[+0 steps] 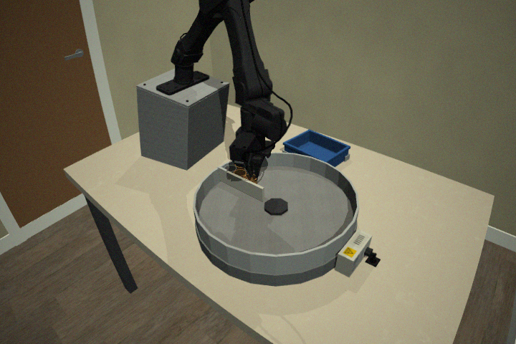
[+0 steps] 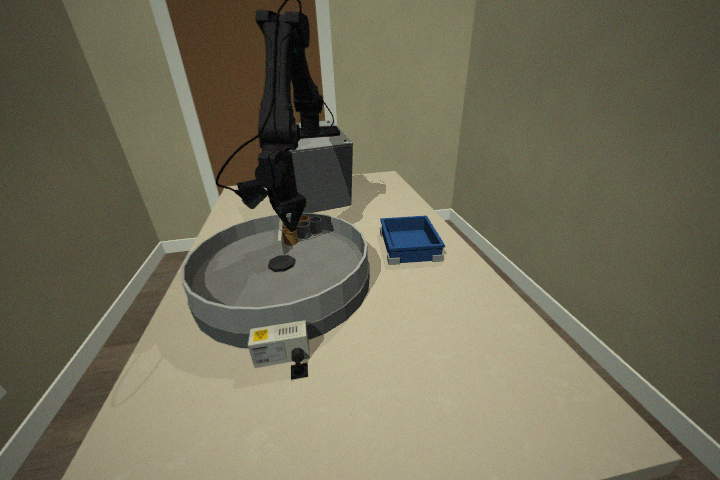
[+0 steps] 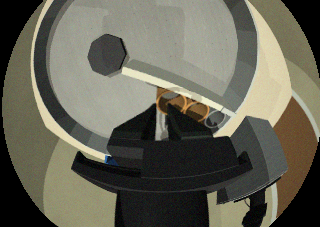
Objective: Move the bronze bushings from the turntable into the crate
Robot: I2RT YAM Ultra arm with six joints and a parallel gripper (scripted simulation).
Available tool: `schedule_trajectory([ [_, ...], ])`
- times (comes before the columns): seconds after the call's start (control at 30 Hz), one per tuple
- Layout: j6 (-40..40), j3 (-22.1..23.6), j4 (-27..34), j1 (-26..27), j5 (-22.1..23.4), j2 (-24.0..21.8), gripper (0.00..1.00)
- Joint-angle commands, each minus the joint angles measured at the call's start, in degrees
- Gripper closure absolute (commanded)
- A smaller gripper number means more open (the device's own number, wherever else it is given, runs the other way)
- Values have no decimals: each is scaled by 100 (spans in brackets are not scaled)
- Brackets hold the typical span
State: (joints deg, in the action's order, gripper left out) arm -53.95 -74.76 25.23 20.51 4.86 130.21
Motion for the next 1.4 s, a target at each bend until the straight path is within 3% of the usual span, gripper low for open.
schedule_trajectory([
  [0.0, -39, -235, 63, 0, -63, -38, 85],
  [1.37, 17, -355, 142, 71, -54, 9, 85],
])
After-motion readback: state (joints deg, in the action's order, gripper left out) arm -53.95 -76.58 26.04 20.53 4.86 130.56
